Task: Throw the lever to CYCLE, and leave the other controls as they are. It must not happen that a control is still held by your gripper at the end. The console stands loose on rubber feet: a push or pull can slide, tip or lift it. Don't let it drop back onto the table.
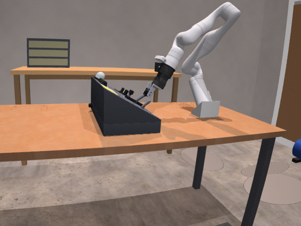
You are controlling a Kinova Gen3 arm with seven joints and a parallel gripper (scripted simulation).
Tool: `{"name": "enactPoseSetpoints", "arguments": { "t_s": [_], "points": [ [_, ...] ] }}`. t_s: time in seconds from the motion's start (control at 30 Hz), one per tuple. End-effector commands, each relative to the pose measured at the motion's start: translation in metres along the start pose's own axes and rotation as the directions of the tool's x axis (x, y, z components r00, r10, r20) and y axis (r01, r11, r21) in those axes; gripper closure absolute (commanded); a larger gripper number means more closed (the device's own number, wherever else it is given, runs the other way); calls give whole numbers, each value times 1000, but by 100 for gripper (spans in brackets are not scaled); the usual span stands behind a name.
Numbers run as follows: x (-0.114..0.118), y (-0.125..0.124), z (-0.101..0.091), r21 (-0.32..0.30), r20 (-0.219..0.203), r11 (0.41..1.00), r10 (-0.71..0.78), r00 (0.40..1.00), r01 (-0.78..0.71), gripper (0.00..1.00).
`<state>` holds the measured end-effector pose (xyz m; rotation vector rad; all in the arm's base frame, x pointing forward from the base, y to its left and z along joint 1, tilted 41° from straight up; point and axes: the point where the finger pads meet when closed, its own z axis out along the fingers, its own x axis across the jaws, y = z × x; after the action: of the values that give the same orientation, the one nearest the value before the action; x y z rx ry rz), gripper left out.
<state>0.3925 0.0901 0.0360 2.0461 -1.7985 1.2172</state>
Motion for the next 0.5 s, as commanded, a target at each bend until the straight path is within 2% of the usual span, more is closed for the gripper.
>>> {"name": "enactPoseSetpoints", "arguments": {
  "t_s": [0.0, 0.1, 0.13, 0.47],
  "points": [
    [1, 0, 1, 2, 0, 1000, -4, 1000, 4, 0],
    [1, 0, 1, 2, 0, 1000, -4, 1000, 4, 0],
    [1, 0, 1, 2, 0, 1000, -4, 1000, 4, 100],
    [1, -1, 1, 2, 0, 1000, -4, 1000, 4, 100]
  ]
}}
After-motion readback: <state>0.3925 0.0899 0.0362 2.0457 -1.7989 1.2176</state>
